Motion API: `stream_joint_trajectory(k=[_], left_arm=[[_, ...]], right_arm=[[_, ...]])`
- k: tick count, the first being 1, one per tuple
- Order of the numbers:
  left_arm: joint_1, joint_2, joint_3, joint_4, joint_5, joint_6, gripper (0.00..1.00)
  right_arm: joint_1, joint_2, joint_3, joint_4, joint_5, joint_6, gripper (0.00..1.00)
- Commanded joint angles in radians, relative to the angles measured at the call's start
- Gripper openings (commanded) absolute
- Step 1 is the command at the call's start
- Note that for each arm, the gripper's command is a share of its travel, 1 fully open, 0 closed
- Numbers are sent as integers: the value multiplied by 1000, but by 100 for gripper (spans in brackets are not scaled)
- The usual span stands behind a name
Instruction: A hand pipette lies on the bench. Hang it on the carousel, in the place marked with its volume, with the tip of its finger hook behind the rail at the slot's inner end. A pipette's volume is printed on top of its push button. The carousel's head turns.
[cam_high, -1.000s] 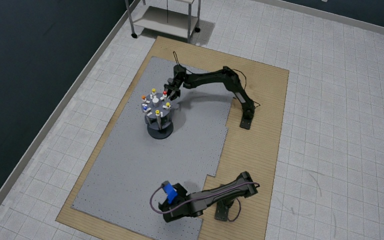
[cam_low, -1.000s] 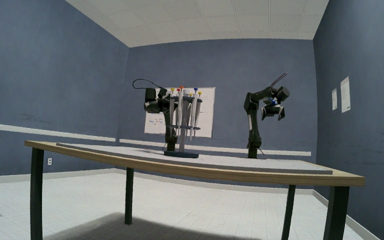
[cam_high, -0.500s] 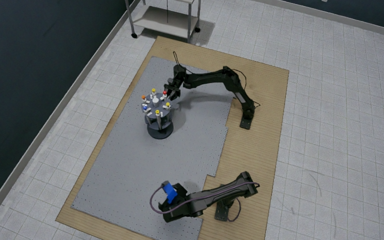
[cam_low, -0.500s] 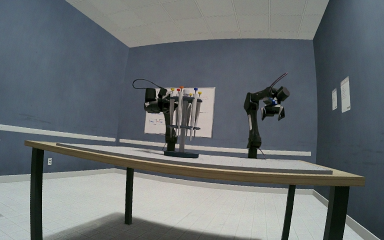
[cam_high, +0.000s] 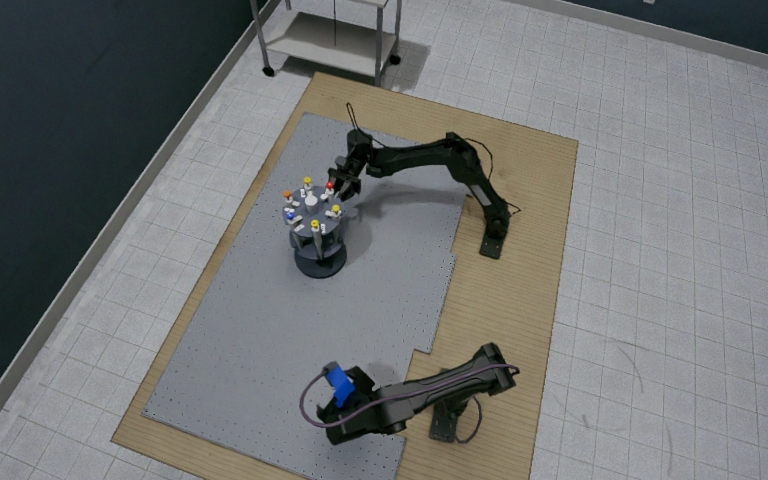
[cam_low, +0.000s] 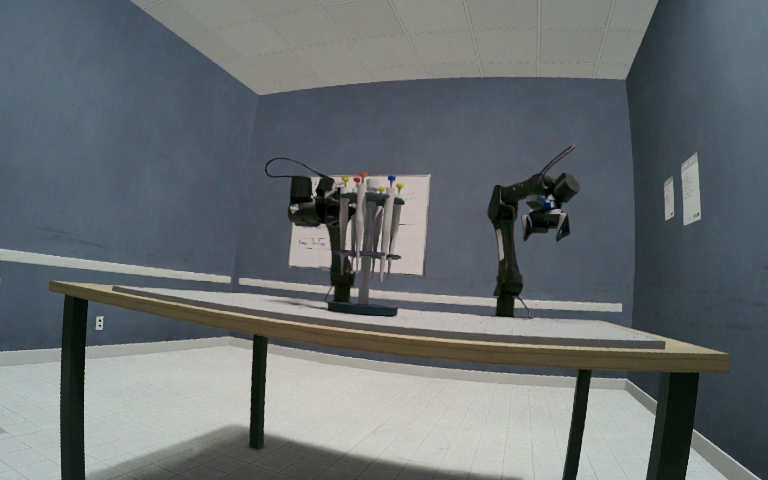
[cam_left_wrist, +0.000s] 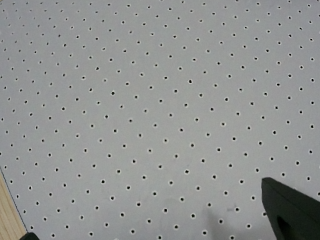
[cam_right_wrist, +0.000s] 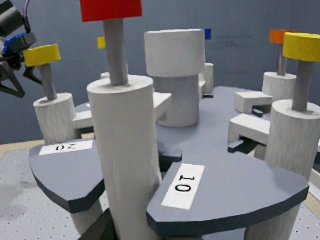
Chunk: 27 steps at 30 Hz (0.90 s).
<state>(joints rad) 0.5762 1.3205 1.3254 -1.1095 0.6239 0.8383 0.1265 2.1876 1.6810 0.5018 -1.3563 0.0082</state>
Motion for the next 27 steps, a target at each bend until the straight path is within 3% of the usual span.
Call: stream_joint_trajectory(k=[1,9,10,13,27], left_arm=[[6,-5,14,13,20,9,100],[6,-5,14,13,20,9,100],[6,-5,14,13,20,9,100],[6,-5,14,13,20,9,100],[6,-5,14,13,20,9,100]], right_arm=[[14,-32,34,-11,-22,-8,12],[14,-32,34,-11,-22,-8,12],[13,-41,51,-111,-21,-78,12],[9,-39,61,-148,-21,-106,12],[9,-40,83,-230,-21,-165,12]])
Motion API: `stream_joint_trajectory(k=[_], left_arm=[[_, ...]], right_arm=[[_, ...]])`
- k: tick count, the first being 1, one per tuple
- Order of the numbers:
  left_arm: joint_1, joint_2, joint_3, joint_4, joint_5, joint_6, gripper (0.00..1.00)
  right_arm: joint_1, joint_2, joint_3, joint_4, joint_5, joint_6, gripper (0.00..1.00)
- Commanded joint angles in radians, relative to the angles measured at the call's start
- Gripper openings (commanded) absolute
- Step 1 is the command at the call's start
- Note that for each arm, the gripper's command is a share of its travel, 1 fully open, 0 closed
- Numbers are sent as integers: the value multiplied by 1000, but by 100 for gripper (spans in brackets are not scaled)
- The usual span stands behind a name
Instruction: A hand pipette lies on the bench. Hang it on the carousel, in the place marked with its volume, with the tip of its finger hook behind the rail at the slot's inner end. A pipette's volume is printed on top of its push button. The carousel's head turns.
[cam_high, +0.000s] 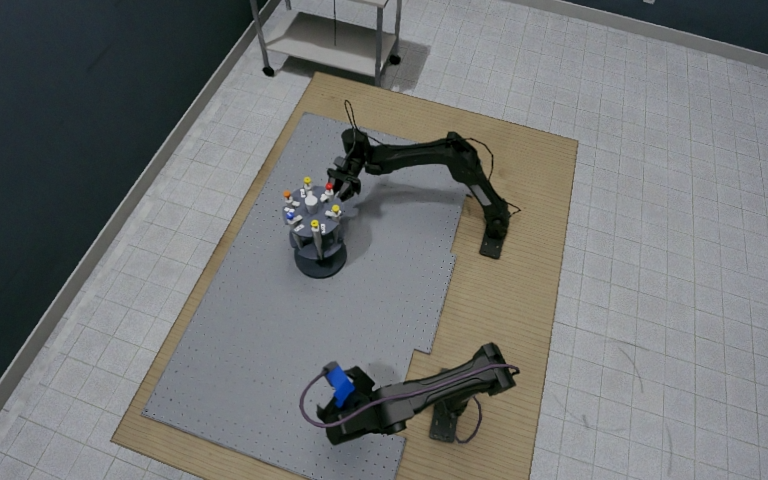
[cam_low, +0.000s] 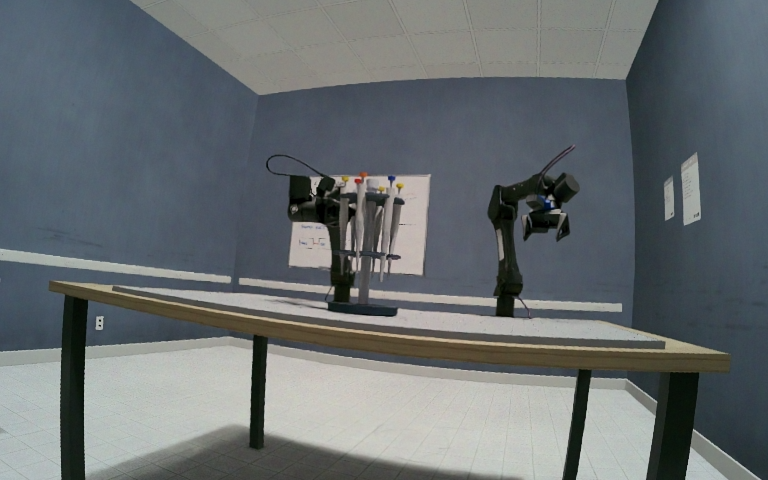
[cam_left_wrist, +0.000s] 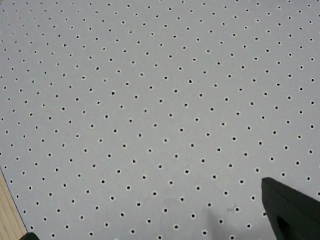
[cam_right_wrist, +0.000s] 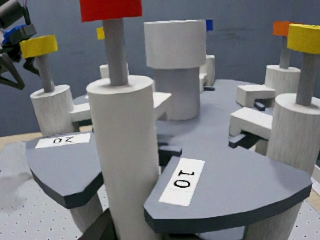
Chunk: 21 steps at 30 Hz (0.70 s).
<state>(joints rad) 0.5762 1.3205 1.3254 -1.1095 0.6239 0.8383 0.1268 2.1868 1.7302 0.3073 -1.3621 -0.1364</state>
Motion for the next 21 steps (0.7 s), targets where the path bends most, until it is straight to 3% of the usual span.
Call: stream_joint_trajectory(k=[1,21], left_arm=[[6,-5,14,13,20,9,100],[6,-5,14,13,20,9,100]], right_arm=[[9,-40,35,-38,-15,-22,12],[9,-40,38,-51,-15,-31,12]])
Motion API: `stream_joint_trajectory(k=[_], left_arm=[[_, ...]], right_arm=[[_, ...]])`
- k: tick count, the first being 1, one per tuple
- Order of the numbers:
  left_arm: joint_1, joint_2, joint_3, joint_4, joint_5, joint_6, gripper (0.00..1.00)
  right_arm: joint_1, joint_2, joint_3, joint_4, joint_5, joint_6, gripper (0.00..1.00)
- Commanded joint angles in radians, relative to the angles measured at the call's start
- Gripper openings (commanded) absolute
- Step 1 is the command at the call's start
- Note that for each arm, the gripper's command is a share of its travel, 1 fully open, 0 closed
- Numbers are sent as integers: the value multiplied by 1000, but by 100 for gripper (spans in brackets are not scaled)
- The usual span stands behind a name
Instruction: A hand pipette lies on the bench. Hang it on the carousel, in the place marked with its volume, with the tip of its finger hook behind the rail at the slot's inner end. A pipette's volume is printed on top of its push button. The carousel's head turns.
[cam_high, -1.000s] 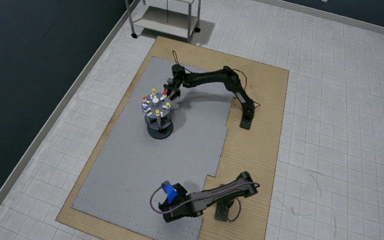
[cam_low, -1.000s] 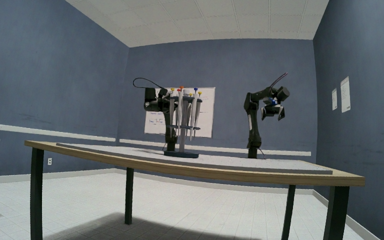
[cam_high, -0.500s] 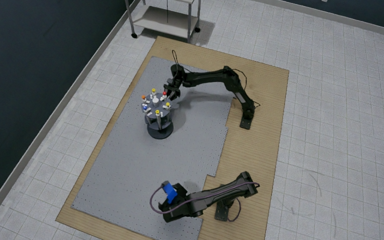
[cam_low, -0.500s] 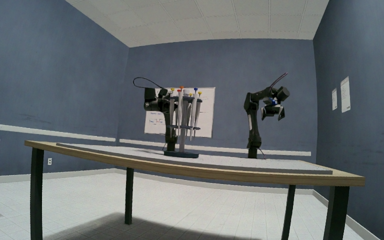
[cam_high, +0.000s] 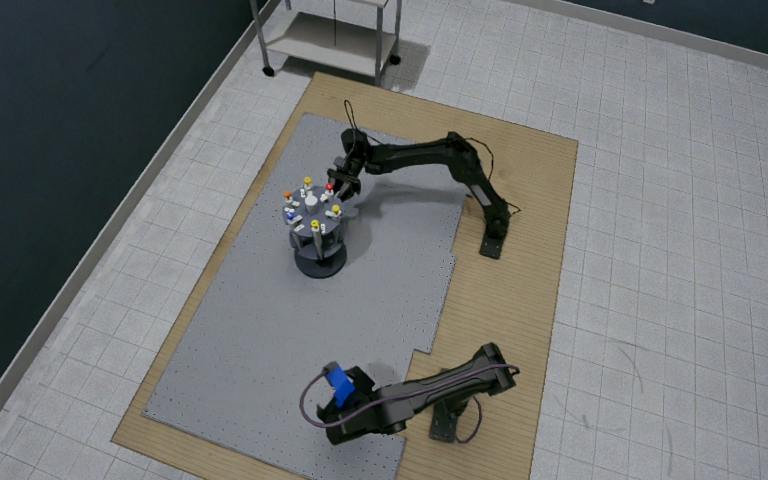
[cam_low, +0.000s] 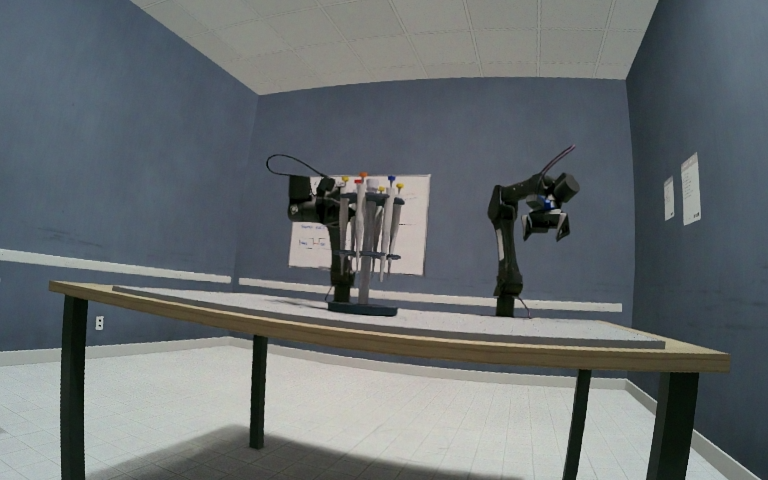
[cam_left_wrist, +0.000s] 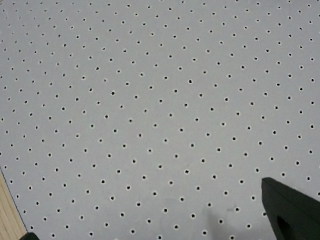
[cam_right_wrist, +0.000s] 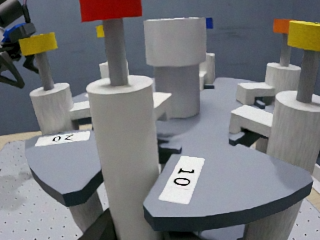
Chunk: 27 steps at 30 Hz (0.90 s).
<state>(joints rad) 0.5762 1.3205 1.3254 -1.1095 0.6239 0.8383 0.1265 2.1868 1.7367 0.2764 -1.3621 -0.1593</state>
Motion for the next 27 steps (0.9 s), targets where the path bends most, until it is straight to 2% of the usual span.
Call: stream_joint_trajectory(k=[1,27], left_arm=[[6,-5,14,13,20,9,100],[6,-5,14,13,20,9,100]], right_arm=[[9,-40,32,-20,-15,-8,12],[3,-23,-1,16,-16,-21,12]])
